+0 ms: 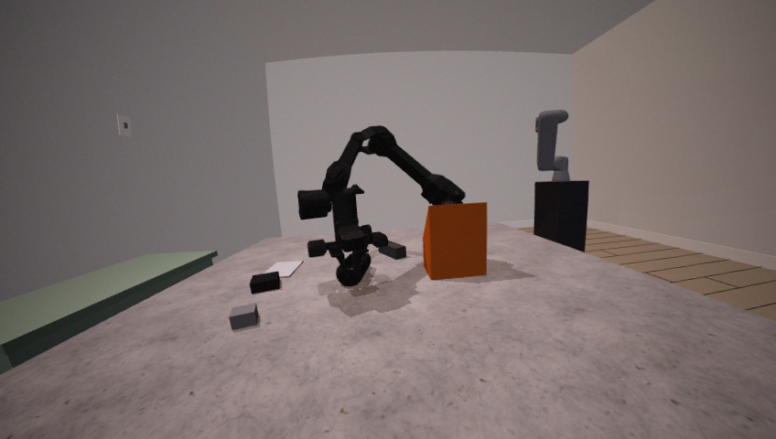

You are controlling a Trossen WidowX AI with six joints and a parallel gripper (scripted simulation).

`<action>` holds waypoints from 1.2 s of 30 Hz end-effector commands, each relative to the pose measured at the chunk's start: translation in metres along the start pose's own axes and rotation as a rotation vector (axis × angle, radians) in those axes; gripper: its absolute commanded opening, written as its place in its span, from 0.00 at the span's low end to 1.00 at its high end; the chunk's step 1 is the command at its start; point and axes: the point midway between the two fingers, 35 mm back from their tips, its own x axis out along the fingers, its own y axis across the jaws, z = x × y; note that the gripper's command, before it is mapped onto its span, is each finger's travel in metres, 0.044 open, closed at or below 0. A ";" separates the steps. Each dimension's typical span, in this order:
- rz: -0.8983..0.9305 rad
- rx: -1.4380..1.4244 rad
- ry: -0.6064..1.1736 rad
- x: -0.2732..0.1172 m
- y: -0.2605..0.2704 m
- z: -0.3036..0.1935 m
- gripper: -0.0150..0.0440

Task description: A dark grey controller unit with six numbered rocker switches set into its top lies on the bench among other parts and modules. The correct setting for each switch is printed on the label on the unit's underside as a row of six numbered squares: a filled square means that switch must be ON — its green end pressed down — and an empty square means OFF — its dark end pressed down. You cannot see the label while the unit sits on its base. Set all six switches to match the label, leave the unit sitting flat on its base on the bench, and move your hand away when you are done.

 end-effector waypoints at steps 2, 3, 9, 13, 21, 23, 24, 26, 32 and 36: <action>0.005 -0.005 0.002 0.000 0.001 0.000 0.61; 0.005 -0.005 0.002 0.000 0.001 0.000 0.65; 0.003 -0.003 0.007 -0.025 0.000 0.001 0.92; 0.002 -0.001 0.014 -0.050 0.001 0.001 1.00; 0.002 -0.001 0.014 -0.050 0.001 0.001 1.00; 0.002 0.006 0.013 -0.050 0.002 0.000 0.96; 0.001 0.028 0.013 -0.049 0.004 -0.003 0.91; 0.001 0.108 0.012 -0.046 0.013 -0.015 0.82; 0.000 0.382 0.015 -0.033 0.050 -0.050 0.56; 0.001 0.492 0.018 -0.028 0.067 -0.061 0.38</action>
